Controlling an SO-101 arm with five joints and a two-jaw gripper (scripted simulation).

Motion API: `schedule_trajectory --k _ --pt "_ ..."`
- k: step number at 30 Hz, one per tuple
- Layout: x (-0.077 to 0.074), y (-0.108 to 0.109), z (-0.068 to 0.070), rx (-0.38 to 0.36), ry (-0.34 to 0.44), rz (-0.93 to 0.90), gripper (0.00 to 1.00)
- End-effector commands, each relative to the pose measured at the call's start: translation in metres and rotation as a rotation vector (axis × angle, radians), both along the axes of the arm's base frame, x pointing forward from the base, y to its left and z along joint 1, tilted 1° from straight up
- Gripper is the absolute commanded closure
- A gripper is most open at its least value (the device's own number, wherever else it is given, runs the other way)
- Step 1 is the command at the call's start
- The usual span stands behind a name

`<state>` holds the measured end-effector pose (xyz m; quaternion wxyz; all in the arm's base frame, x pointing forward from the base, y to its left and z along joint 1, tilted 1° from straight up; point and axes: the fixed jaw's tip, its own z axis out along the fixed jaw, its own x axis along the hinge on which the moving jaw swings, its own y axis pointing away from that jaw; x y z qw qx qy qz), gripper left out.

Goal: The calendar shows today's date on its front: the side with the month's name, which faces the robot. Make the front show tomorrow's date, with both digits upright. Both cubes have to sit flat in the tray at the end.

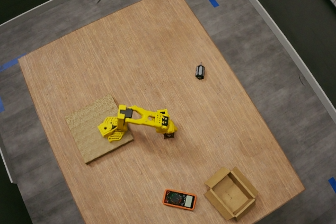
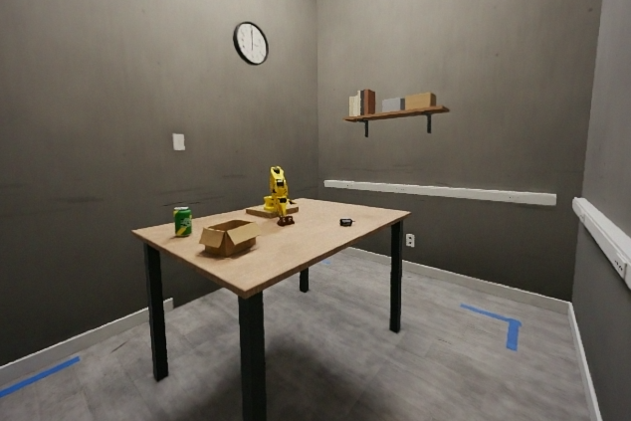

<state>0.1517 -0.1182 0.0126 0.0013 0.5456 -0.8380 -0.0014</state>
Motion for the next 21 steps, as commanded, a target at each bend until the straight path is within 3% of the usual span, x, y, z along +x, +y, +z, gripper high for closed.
schedule_trajectory --k 1,21 --pt "-0.004 0.000 -0.010 0.012 0.014 -0.021 0.65" --pt "-0.005 0.001 -0.022 0.012 0.014 -0.021 0.65"
